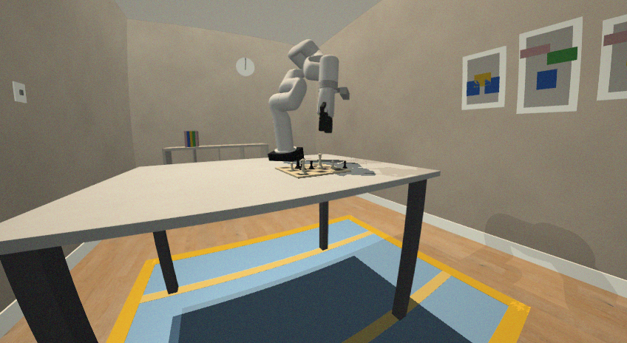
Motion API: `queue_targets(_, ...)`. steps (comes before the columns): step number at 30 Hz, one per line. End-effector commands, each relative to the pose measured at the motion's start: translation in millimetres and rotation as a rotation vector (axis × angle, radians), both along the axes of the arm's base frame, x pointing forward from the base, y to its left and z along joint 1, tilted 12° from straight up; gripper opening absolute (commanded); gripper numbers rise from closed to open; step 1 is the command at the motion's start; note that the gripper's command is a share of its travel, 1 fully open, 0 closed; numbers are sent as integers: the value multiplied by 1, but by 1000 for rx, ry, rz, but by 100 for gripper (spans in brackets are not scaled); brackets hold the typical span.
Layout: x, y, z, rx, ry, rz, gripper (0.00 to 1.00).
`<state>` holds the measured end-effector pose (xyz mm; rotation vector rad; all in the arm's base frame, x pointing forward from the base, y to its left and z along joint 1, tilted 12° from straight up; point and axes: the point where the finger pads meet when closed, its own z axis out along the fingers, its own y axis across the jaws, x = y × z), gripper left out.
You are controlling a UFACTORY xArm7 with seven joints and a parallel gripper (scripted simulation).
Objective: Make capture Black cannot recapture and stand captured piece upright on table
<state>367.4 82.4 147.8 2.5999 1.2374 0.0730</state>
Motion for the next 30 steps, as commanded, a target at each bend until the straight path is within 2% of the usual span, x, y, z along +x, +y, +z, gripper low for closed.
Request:
queue_targets(1, -2, -8, 0, -28, 47, 274, 100)
queue_targets(15, -8, -21, -8, -125, 178, 858, 100)
queue_targets(17, -8, -21, -8, -125, 178, 858, 100)
queue_targets(18, -8, -21, -8, -142, 205, 987, 100)
queue_targets(22, -8, -21, -8, -158, 234, 1140, 100)
queue_targets(23, -8, -21, -8, -162, 242, 1184, 43)
queue_targets(30, -8, -21, -8, -174, 282, 1489, 43)
